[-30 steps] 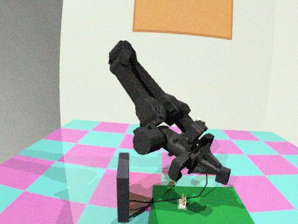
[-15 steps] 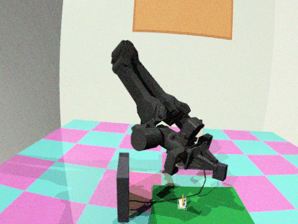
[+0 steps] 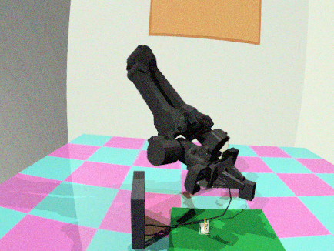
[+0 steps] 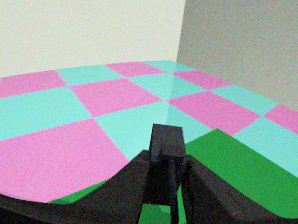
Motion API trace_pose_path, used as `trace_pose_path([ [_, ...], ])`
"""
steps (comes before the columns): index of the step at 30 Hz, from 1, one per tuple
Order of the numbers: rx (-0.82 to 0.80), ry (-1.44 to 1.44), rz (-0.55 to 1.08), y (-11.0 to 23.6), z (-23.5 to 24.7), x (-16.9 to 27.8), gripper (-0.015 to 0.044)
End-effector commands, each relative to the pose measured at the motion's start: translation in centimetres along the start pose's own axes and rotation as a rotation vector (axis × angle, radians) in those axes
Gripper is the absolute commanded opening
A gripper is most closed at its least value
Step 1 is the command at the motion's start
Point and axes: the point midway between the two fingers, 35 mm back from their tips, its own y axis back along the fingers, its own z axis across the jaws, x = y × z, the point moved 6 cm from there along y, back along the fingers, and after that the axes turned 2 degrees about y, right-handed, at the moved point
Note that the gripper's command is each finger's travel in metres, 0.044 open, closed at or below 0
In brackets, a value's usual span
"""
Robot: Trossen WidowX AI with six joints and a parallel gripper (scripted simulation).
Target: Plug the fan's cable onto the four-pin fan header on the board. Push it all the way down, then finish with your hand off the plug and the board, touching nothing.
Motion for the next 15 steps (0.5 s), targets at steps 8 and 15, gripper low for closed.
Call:
trace_pose_path([
  [8,-0.001,-0.001,0.001,0.06,0.07,0.22,0.0],
  [15,0.0,0.001,0.0,0.16,0.08,0.84,0.0],
])
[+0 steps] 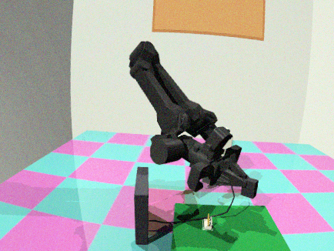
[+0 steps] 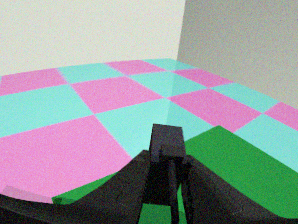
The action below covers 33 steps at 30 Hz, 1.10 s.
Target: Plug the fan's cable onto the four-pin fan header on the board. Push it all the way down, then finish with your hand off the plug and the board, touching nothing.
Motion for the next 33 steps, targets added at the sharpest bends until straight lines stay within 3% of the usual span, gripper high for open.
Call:
trace_pose_path([
  [1,0.0,0.003,-0.003,0.0,0.0,0.4,0.0],
  [33,-0.001,0.003,-0.002,0.0,0.2,3.1,0.0],
])
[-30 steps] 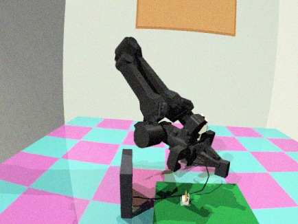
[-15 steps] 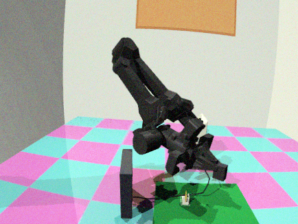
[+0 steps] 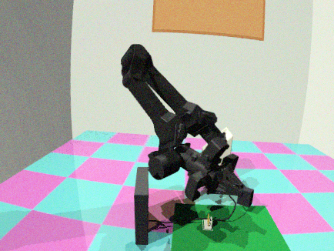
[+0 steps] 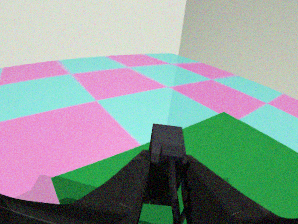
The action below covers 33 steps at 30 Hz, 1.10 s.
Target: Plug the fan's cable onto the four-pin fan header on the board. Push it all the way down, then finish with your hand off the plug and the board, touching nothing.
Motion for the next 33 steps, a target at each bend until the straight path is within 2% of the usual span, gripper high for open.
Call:
trace_pose_path([
  [1,0.004,0.005,-0.003,-0.1,-0.2,0.4,0.0],
  [33,0.003,0.004,-0.002,-0.5,0.2,2.9,0.0],
])
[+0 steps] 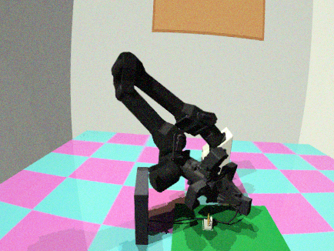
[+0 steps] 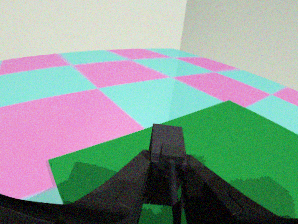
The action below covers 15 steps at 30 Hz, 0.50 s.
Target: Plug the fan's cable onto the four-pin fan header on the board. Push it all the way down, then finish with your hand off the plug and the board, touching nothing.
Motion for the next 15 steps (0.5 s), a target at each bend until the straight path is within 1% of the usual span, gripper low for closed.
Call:
trace_pose_path([
  [1,0.005,0.006,-0.002,-0.09,-0.17,0.43,0.0],
  [15,0.005,0.005,-0.002,-0.27,0.03,1.42,0.0],
])
